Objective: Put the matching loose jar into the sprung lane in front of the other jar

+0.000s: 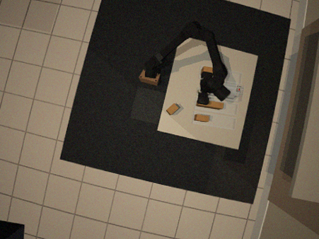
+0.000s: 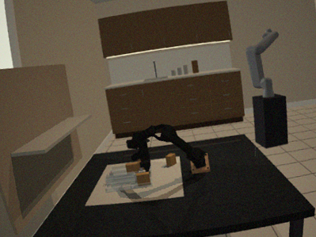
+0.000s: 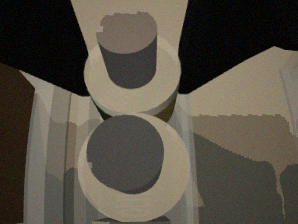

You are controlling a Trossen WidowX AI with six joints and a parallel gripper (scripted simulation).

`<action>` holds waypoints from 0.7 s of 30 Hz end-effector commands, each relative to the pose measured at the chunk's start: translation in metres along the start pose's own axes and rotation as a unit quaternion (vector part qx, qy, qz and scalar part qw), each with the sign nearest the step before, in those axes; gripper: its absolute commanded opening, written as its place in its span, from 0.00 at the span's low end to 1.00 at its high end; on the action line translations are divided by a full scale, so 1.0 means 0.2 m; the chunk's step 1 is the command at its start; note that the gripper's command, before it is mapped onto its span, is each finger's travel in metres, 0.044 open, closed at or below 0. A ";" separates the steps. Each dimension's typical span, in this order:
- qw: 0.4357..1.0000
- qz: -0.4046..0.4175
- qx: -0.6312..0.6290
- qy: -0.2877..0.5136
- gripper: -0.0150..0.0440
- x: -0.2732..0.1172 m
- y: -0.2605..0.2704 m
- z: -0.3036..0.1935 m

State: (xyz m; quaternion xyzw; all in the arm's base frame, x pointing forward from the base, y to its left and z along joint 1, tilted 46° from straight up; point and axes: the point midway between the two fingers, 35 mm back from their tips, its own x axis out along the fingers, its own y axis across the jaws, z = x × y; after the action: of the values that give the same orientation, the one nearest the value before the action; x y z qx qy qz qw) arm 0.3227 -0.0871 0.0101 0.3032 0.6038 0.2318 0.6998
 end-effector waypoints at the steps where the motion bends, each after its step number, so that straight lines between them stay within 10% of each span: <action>1: 1.000 0.004 -0.006 -0.006 0.25 0.00 0.01 0.01; 18: 1.000 0.004 -0.006 -0.006 0.25 0.00 0.00 -0.01; 21: 1.000 0.004 -0.006 -0.006 0.39 0.00 0.00 -0.01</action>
State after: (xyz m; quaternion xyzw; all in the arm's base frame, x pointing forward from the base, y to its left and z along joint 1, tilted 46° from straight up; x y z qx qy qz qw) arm 0.3214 -0.0869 0.0095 0.3031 0.5985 0.2345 0.7035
